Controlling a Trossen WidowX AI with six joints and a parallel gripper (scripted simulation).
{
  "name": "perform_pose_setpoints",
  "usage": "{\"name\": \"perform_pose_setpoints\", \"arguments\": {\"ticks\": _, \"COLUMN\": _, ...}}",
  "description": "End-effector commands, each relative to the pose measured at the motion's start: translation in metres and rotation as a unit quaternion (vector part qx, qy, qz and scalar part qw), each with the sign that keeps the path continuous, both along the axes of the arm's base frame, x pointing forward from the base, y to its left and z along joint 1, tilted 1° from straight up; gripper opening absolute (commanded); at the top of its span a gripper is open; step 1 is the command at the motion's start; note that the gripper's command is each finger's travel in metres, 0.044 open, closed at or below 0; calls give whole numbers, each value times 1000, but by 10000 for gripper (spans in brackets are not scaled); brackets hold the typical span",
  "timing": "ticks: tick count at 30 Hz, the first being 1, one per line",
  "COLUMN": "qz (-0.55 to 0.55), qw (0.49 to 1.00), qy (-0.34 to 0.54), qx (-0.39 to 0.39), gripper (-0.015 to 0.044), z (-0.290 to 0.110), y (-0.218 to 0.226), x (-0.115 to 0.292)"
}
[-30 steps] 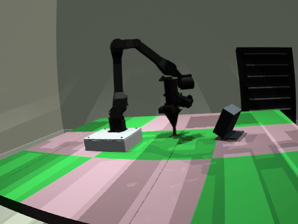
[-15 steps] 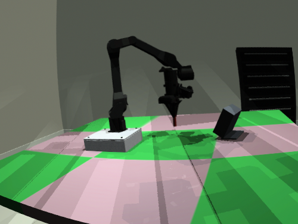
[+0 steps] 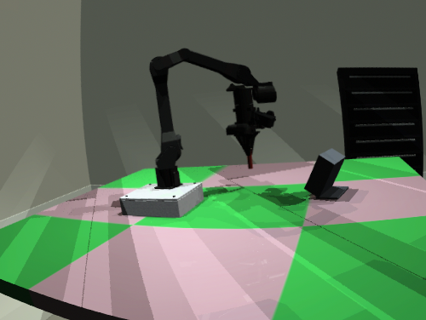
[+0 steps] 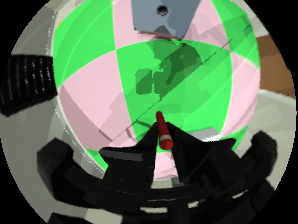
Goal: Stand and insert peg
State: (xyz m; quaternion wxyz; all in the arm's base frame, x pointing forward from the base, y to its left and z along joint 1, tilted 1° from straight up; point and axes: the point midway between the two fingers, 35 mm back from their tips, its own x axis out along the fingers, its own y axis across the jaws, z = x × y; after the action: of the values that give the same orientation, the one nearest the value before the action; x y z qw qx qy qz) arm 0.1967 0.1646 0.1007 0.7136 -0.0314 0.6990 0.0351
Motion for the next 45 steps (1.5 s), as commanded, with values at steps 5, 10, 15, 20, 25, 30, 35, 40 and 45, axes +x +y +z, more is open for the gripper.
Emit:
{"name": "perform_pose_setpoints", "arguments": {"ticks": 5, "qz": 21, "qw": 999, "qy": -35, "qx": -6, "gripper": 0, "z": -4, "y": 2, "x": 9}}
{"name": "perform_pose_setpoints", "arguments": {"ticks": 10, "qz": 34, "qw": 998, "qy": -59, "qx": -10, "gripper": 0, "z": -8, "y": 3, "x": 15}}
{"name": "perform_pose_setpoints", "arguments": {"ticks": 15, "qz": 46, "qw": 995, "qy": -83, "qx": -15, "gripper": 0, "z": -11, "y": 5, "x": 21}}
{"name": "perform_pose_setpoints", "arguments": {"ticks": 20, "qz": 58, "qw": 992, "qy": -106, "qx": -19, "gripper": 0, "z": -13, "y": 6, "x": 27}}
{"name": "perform_pose_setpoints", "arguments": {"ticks": 25, "qz": 69, "qw": 989, "qy": -130, "qx": -24, "gripper": 0, "z": -15, "y": 8, "x": 32}}
{"name": "perform_pose_setpoints", "arguments": {"ticks": 30, "qz": 79, "qw": 985, "qy": -153, "qx": -29, "gripper": 0, "z": -17, "y": 10, "x": 38}}
{"name": "perform_pose_setpoints", "arguments": {"ticks": 35, "qz": 88, "qw": 980, "qy": -177, "qx": -34, "gripper": 0, "z": -18, "y": 11, "x": 43}}
{"name": "perform_pose_setpoints", "arguments": {"ticks": 40, "qz": 97, "qw": 974, "qy": -199, "qx": -39, "gripper": 0, "z": -19, "y": 13, "x": 48}}
{"name": "perform_pose_setpoints", "arguments": {"ticks": 45, "qz": 105, "qw": 968, "qy": -222, "qx": -45, "gripper": 0, "z": -19, "y": 14, "x": 53}}
